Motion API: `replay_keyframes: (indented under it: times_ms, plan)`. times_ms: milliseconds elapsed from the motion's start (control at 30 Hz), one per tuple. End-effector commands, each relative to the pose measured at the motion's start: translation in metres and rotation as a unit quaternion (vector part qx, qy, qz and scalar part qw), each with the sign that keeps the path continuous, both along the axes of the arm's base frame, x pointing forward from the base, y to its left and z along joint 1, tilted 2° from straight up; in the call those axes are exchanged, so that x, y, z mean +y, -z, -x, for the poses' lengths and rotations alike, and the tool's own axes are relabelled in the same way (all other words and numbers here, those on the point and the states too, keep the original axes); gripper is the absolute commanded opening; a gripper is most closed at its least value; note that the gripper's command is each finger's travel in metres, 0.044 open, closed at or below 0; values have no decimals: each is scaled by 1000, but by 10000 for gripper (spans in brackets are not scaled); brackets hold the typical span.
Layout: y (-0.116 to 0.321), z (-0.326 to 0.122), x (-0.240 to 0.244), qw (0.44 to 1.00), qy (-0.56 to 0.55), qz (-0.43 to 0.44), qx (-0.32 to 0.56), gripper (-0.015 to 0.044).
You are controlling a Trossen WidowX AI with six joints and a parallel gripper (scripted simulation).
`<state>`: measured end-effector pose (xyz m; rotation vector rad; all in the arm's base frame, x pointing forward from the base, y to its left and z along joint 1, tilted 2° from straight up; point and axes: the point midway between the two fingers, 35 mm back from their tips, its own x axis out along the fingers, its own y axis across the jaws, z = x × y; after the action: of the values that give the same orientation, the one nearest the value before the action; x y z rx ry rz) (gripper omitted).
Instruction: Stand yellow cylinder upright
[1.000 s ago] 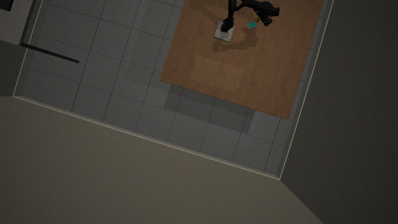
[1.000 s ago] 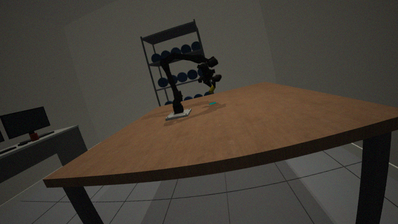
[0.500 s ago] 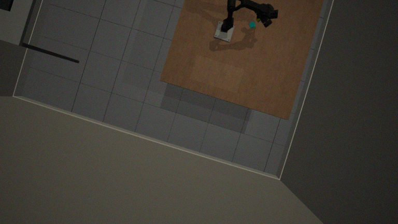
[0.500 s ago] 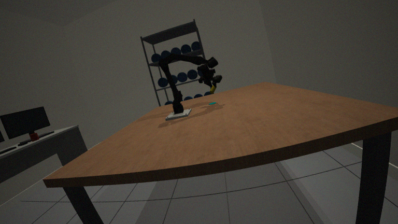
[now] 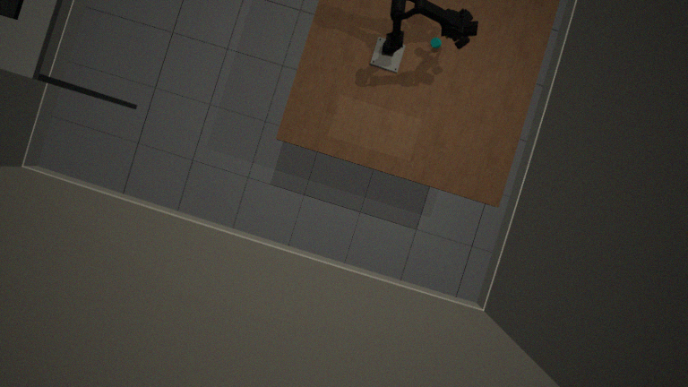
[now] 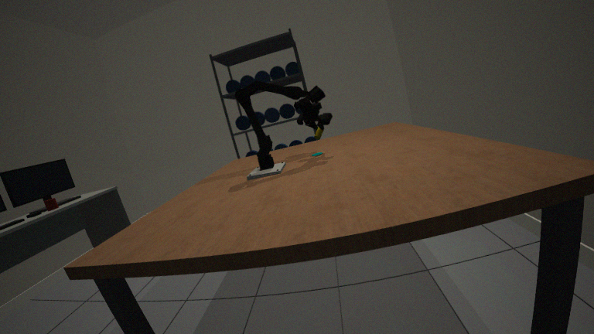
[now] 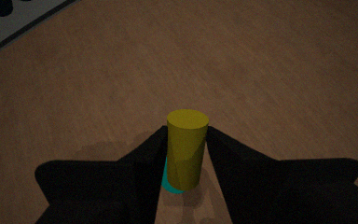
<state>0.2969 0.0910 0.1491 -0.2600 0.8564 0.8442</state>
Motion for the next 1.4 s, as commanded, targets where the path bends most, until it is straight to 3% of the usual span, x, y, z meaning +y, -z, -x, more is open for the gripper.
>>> replay_keyframes:
  times_ms: [0, 1367]
  plan:
    - [-1, -1, 0, 1000, 2, -15, -9, 105]
    - [-6, -1, -11, 988, 6, -121, -93, 105]
